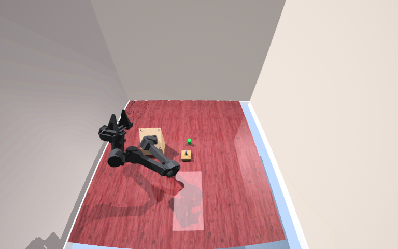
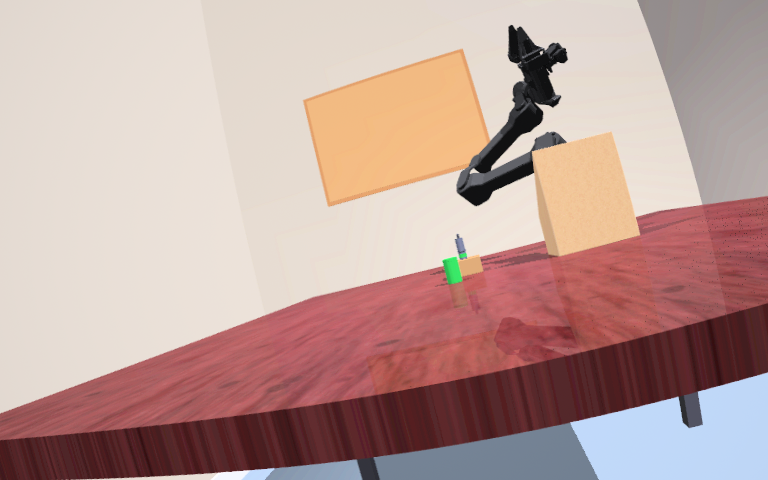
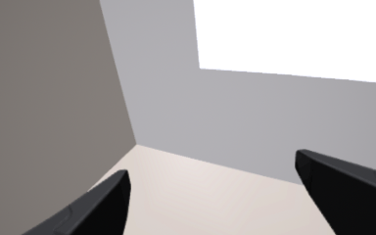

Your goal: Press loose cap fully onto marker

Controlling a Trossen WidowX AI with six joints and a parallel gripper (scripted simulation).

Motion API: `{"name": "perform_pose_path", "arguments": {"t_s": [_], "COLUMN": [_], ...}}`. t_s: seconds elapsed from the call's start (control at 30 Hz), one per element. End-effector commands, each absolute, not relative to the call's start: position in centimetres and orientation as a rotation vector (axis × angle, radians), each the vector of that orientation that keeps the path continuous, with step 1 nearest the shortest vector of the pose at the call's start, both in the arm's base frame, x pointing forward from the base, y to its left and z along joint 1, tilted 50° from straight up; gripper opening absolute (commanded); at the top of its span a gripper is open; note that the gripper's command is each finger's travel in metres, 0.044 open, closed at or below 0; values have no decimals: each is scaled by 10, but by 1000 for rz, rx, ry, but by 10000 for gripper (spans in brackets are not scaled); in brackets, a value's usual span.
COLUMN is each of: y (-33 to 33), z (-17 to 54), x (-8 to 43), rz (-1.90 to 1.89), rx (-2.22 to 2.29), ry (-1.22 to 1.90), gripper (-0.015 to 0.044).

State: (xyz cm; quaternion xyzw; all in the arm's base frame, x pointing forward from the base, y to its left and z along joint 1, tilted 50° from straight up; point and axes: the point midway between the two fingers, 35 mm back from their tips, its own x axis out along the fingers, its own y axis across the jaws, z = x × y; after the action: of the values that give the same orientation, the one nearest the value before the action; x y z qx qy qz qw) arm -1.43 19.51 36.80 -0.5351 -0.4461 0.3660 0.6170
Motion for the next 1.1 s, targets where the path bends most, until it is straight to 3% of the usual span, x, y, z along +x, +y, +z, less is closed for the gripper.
{"name": "perform_pose_path", "arguments": {"t_s": [0.0,0.17,0.37,0.63,1.07], "y": [196,231,276,304,209], "z": [367,349,308,231,94], "x": [-14,-8,27,114,256], "rz": [840,788,740,673,457], "rx": [-1238,-1393,-1594,-1778,-1757], "ry": [-1024,-924,-697,-235,725], "gripper": [374,245,245,245,245]}}
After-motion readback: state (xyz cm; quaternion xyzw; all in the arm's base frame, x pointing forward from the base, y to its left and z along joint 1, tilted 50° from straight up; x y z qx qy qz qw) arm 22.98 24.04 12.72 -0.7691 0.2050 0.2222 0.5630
